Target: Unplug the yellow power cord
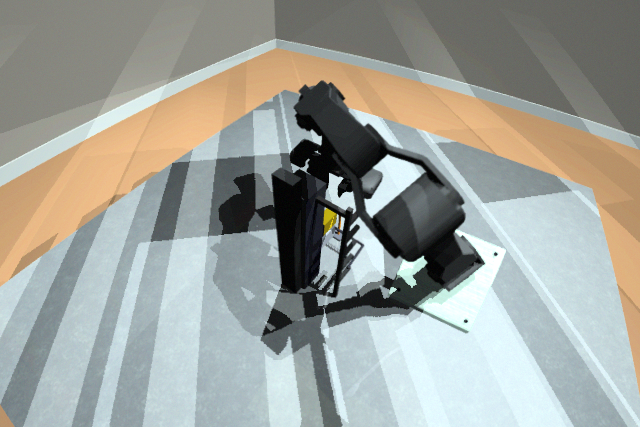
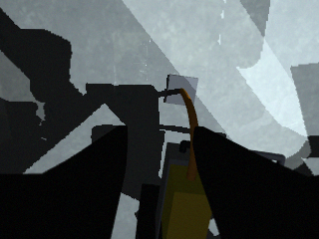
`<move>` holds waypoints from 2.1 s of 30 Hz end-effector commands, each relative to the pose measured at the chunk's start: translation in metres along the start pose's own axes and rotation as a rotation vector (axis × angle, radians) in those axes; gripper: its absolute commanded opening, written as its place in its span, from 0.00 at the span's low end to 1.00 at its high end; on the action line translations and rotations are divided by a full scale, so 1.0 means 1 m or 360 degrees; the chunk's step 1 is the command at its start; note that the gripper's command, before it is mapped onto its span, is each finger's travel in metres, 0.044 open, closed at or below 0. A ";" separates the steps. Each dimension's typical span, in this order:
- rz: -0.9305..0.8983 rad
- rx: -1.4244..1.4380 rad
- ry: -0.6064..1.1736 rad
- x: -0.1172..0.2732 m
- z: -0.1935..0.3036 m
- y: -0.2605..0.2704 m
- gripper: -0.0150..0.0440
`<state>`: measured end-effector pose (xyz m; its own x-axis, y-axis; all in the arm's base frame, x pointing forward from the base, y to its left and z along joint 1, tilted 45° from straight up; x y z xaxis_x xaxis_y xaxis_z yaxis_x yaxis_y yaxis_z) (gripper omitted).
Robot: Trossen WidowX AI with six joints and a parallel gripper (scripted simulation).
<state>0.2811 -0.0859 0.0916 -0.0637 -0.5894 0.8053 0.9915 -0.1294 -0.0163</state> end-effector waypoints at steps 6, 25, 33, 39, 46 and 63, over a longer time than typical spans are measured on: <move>0.0119 -0.0155 0.0220 -0.007 -0.002 -0.020 0.53; 0.0119 -0.0155 0.0220 -0.004 0.021 -0.019 0.53; 0.0119 -0.0155 0.0222 -0.002 0.034 -0.019 0.53; 0.0120 -0.0155 0.0223 -0.002 0.038 -0.020 0.53; 0.0119 -0.0155 0.0223 -0.009 0.039 -0.020 0.53; 0.0116 -0.0144 0.0218 -0.011 0.039 -0.019 0.30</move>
<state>0.2666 -0.0458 0.1063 -0.0100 -0.7021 0.7120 0.9792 -0.1512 -0.1353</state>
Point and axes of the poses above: the point midway between the two fingers, 35 mm back from their tips, its own x axis back along the fingers, its own y axis across the jaws, z = x × y, the point moved 5 cm from there along x, back along the fingers, and after that the axes turned 5 degrees about -x, right-handed, at the moved point
